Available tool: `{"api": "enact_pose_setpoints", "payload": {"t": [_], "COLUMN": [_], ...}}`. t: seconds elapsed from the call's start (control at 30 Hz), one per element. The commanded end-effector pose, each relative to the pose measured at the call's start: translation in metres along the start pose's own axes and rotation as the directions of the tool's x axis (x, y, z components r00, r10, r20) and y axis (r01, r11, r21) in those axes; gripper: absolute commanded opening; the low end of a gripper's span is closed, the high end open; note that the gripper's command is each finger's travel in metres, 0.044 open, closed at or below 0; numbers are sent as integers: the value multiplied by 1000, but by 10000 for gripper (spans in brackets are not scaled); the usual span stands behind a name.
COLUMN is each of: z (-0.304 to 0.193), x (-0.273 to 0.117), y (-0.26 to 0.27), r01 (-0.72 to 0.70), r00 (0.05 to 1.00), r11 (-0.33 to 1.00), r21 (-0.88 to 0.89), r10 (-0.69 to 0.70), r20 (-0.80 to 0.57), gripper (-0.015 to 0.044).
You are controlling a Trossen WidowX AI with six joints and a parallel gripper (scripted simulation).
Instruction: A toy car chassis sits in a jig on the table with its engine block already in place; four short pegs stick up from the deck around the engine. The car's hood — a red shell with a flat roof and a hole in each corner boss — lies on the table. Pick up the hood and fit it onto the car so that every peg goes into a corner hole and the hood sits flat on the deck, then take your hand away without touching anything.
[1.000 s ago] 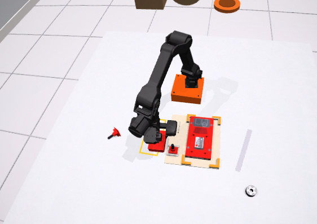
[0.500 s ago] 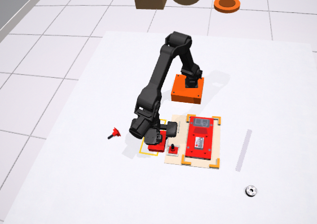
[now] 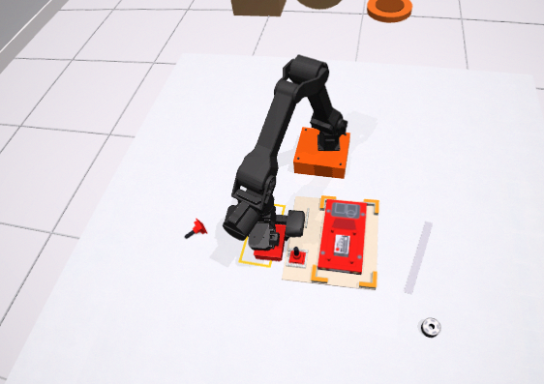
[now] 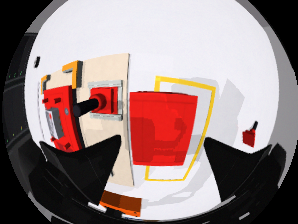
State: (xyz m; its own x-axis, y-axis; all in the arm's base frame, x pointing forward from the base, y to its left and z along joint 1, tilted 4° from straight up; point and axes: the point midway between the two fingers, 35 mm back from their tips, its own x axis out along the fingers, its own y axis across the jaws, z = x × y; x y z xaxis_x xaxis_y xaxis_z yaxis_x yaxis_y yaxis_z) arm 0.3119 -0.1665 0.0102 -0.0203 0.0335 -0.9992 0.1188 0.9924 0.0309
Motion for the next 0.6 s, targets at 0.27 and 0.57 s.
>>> {"api": "enact_pose_setpoints", "payload": {"t": [0.27,0.57], "z": [-3,-2], "x": [9,12], "y": [2,2], "r01": [-8,-8], "r00": [1000,1000], "r11": [1000,1000], "r21": [0,0], "r10": [8,8], "r20": [-7,-7], "gripper": [440,440]}}
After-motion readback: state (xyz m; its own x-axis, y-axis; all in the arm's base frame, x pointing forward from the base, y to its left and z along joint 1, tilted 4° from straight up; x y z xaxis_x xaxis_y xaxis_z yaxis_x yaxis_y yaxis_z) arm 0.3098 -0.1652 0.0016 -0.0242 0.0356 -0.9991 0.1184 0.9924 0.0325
